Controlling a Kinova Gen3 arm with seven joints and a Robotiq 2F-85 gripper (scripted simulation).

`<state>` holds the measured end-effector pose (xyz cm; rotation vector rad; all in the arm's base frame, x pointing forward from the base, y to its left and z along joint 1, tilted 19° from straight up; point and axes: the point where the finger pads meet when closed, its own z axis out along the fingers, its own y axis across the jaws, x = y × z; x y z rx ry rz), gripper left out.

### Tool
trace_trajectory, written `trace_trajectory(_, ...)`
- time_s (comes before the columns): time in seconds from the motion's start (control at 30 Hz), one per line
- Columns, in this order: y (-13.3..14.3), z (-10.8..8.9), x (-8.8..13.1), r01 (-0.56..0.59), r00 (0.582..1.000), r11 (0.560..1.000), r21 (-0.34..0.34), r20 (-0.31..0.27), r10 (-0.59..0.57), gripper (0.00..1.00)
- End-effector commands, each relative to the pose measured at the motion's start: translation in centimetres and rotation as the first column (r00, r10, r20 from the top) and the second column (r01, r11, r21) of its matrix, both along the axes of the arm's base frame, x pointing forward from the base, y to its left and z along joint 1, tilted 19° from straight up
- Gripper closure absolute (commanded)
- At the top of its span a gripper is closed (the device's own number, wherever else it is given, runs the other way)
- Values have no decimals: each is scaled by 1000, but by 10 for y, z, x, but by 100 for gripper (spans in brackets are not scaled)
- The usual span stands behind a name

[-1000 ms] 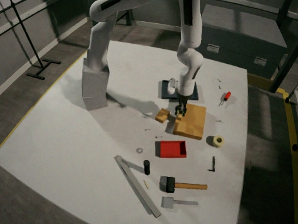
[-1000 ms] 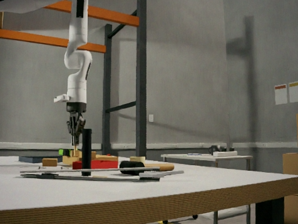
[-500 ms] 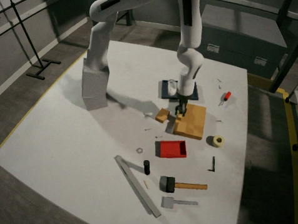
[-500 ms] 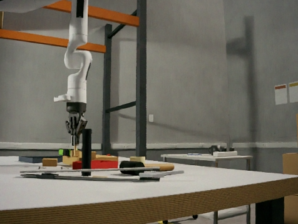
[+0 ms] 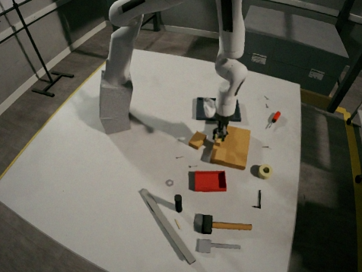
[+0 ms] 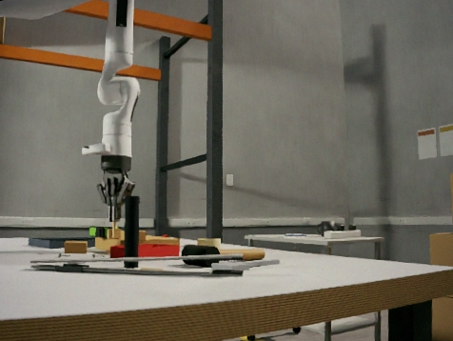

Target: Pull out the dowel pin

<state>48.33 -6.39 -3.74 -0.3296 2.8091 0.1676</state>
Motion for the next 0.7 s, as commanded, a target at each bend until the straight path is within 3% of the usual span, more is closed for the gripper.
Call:
trace_trajectory(0.0, -1, 1, 0, -22, 1000, 1000, -7, 3, 22, 90)
trace_trajectory(0.67, -1, 1, 0, -168, 985, 984, -53, 22, 169, 90)
